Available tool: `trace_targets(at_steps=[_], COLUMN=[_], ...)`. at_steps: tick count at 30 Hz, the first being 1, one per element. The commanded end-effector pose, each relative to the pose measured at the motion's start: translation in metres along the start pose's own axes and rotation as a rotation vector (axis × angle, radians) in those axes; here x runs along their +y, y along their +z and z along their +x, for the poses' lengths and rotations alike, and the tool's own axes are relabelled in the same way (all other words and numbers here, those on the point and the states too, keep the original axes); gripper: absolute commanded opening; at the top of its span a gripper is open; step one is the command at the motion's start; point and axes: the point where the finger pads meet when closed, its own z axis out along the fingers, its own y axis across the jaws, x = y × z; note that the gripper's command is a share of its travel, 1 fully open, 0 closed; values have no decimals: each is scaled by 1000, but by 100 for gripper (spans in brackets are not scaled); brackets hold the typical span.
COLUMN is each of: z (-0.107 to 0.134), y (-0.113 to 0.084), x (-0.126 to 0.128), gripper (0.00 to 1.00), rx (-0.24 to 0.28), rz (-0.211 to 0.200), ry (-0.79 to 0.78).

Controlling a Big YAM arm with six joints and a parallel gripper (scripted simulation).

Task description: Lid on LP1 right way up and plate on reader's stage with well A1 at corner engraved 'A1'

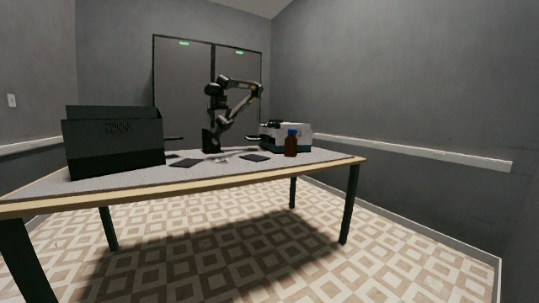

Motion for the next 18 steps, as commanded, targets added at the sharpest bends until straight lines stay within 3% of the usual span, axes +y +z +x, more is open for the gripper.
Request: trace_targets(at_steps=[1, 7, 8, 11, 12, 15, 16, 18], z=[1, -7, -7, -7, -6, -6, -6, -9], y=[-10, -8, -7, -5, -3, 3, 4, 6], x=[0, -3, 3, 22, 28, 40, 43, 50], gripper=[100, 100, 100, 100, 100, 100, 100, 100], rx=[-23, -14, 2, -3, 0, 4, 6, 6], rz=[6, 9, 39, 50, 83, 74, 109, 99], ry=[-12, -22, 4, 1, 22, 26, 44, 43])
